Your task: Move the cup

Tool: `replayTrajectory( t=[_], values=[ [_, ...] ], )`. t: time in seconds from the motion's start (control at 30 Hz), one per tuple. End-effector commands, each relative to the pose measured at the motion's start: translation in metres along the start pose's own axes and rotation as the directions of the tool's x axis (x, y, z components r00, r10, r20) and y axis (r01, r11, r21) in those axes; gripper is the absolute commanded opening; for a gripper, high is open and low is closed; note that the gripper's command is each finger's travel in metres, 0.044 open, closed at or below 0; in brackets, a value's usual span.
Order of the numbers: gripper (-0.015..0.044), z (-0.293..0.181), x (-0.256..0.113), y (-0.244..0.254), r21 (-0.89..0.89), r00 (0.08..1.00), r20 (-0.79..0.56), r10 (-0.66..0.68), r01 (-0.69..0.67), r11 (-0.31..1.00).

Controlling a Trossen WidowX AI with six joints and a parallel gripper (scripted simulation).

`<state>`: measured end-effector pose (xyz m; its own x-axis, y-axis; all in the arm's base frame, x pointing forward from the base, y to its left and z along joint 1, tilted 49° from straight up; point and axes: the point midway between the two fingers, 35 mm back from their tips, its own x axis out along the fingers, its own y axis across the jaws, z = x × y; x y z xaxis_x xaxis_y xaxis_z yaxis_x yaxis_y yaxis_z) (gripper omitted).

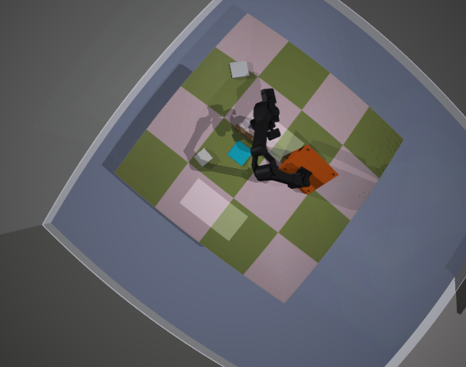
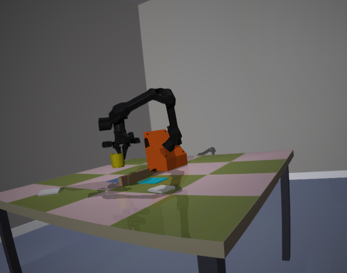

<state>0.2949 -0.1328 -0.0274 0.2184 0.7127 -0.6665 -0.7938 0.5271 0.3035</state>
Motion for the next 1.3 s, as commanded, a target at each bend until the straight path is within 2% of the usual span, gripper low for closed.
replayTrajectory(
  t=[0.0,1.27],
  values=[
    [0.0000,0.010,0.001,0.007,0.005,1.000,0.004,0.007,-0.007,1.000],
    [0.0000,0.083,-0.004,0.050,0.004,1.000,0.005,0.012,-0.012,1.000]
  ],
)
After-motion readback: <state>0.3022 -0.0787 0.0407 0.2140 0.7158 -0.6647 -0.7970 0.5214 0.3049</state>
